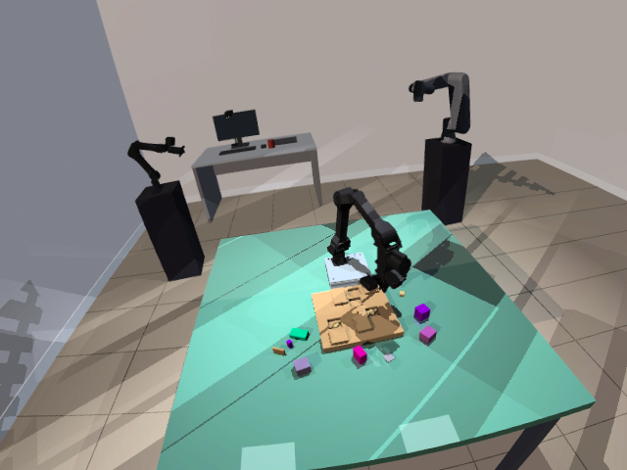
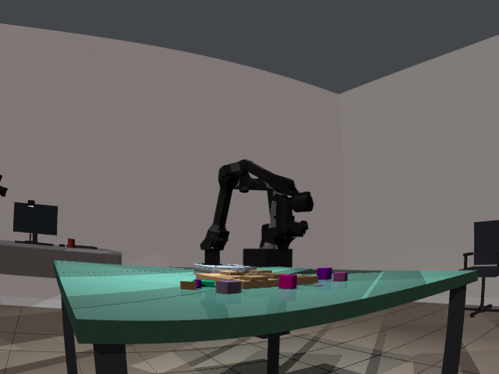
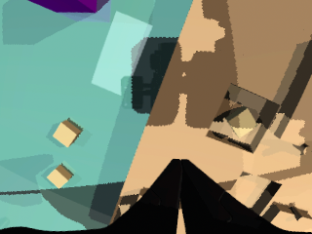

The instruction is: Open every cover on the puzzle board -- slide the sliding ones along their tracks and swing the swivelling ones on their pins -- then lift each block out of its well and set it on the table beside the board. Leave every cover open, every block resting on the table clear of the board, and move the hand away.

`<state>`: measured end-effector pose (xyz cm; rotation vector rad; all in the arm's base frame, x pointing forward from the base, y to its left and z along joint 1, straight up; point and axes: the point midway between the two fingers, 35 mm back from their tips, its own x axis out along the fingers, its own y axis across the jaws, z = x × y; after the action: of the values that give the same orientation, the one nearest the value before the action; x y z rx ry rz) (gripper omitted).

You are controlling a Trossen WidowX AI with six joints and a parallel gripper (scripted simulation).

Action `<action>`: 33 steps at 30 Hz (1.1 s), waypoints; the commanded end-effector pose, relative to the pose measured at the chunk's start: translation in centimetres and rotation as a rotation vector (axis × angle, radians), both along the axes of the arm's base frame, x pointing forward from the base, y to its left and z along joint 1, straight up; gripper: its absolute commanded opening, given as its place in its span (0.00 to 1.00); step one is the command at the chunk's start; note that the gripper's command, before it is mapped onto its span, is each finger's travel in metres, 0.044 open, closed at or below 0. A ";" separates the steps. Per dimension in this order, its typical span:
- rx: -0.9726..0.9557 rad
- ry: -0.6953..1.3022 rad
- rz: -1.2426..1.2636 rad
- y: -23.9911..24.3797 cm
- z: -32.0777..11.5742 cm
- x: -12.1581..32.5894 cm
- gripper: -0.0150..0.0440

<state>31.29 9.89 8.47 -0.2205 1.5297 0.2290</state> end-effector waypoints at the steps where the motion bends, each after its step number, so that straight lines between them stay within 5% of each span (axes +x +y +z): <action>1: 0.001 0.001 -0.096 -1.7 0.1 1.0 0.25; 33: 0.014 0.001 -0.869 -18.3 -0.1 4.5 0.25</action>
<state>35.81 -6.90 8.37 0.4024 1.5043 -0.3916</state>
